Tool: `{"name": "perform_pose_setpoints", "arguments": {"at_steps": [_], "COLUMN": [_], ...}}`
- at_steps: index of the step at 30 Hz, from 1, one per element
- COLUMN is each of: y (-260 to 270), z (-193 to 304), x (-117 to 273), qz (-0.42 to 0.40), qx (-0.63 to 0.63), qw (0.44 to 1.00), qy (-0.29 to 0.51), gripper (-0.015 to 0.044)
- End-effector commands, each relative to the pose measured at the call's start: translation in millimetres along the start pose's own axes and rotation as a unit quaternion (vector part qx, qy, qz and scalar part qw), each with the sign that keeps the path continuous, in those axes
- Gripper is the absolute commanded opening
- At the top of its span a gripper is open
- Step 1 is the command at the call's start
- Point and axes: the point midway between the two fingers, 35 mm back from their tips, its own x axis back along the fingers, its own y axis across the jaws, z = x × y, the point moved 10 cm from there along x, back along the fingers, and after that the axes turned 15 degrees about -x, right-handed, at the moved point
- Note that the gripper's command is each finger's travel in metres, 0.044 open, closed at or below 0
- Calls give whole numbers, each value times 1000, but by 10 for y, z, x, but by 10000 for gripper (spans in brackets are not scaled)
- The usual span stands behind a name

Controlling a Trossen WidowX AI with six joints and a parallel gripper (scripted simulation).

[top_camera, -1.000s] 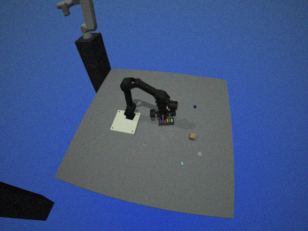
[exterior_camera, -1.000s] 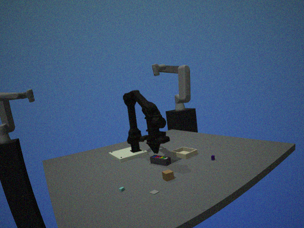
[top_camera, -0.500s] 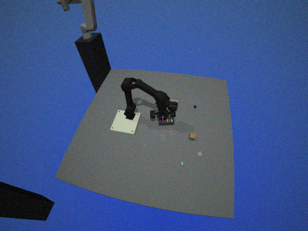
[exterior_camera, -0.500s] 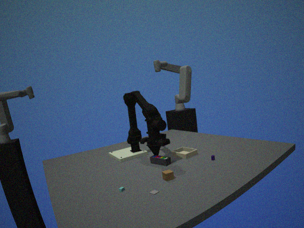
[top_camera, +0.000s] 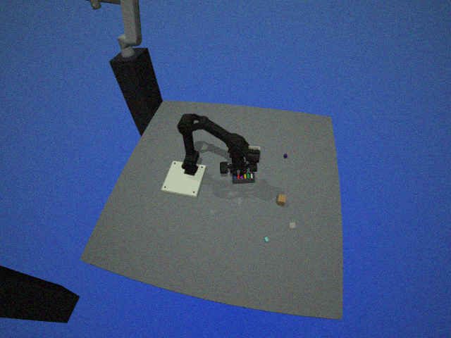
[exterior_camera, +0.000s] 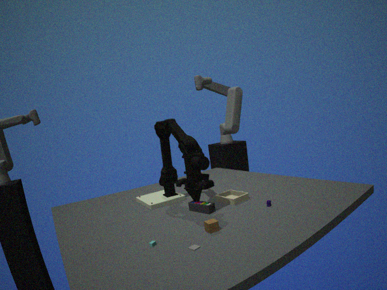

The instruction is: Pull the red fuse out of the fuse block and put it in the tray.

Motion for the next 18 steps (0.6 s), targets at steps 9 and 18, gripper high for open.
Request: {"name": "perform_pose_setpoints", "arguments": {"at_steps": [9, 18], "y": [1, 3], "z": [2, 0], "x": [-89, -75], "qz": [-2, 0], "qx": [1, 0], "qw": [1000, 1000], "qy": [2, 0], "gripper": [64, 24]}}
